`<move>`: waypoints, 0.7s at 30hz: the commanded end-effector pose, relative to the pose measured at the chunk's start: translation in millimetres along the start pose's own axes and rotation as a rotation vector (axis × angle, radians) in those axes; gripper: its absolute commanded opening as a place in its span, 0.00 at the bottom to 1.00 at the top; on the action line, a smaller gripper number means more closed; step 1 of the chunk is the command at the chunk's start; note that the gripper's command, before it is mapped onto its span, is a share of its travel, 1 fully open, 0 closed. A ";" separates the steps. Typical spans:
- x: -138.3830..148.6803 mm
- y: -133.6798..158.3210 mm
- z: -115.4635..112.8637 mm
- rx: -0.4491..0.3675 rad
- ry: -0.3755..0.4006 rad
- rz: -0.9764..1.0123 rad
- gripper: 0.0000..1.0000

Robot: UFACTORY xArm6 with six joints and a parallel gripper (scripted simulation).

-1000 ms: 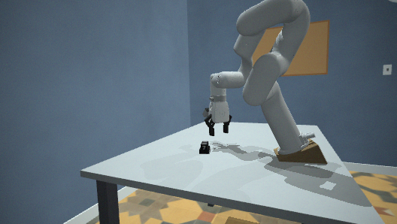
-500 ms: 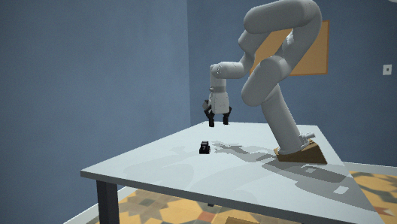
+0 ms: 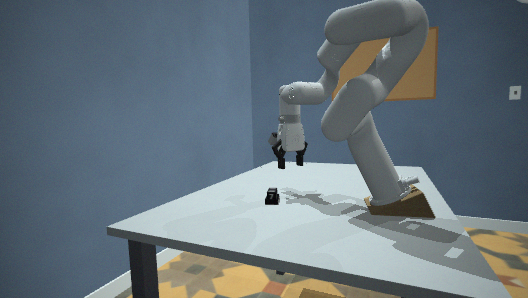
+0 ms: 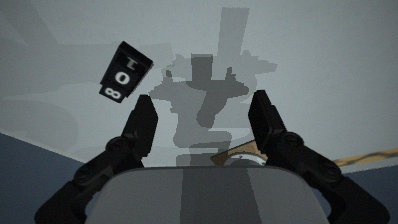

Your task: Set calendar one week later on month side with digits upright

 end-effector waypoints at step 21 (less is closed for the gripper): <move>-32.0 -0.6 -1.4 -0.009 0.004 -0.781 1.00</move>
Point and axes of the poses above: the point where the finger pads meet when closed, its own z axis out along the fingers, its own x axis across the jaws, y = z × x, the point moved 1 cm from there along -z, back along the fingers, and after that the axes turned 2 degrees about -z, right-handed, at the moved point
